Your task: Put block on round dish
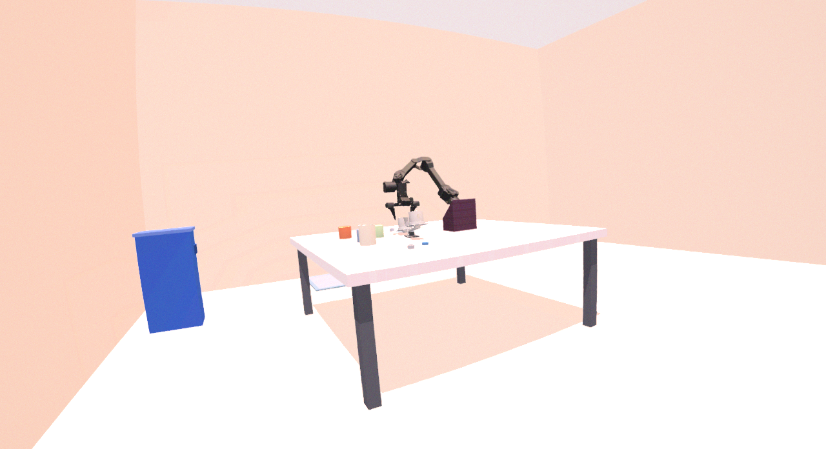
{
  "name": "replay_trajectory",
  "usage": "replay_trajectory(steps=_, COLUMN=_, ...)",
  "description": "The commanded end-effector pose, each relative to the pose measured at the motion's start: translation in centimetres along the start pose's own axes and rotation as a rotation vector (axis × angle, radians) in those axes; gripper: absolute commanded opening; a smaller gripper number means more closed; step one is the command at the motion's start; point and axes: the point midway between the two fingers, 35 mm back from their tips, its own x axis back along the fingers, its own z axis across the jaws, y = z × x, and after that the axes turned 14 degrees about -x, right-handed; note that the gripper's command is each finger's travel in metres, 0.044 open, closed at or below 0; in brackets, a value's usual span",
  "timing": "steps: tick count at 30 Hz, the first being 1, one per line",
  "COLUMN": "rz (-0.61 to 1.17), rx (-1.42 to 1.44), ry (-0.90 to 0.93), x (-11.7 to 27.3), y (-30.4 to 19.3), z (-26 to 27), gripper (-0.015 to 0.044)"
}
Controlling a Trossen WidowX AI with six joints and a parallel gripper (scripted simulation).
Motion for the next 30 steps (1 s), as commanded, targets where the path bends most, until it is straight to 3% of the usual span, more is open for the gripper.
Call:
replay_trajectory(steps=1, rz=0.003, rx=0.011, ry=0.016, x=-1.1, y=0.1, z=0.3, gripper=0.044)
replay_trajectory(steps=19, rz=0.005, rx=0.015, ry=0.015, x=-3.5, y=-0.1, z=0.5, gripper=0.044)
replay_trajectory(steps=30, rz=0.005, rx=0.015, ry=0.015, x=-3.5, y=-0.1, z=0.5, gripper=0.0367)
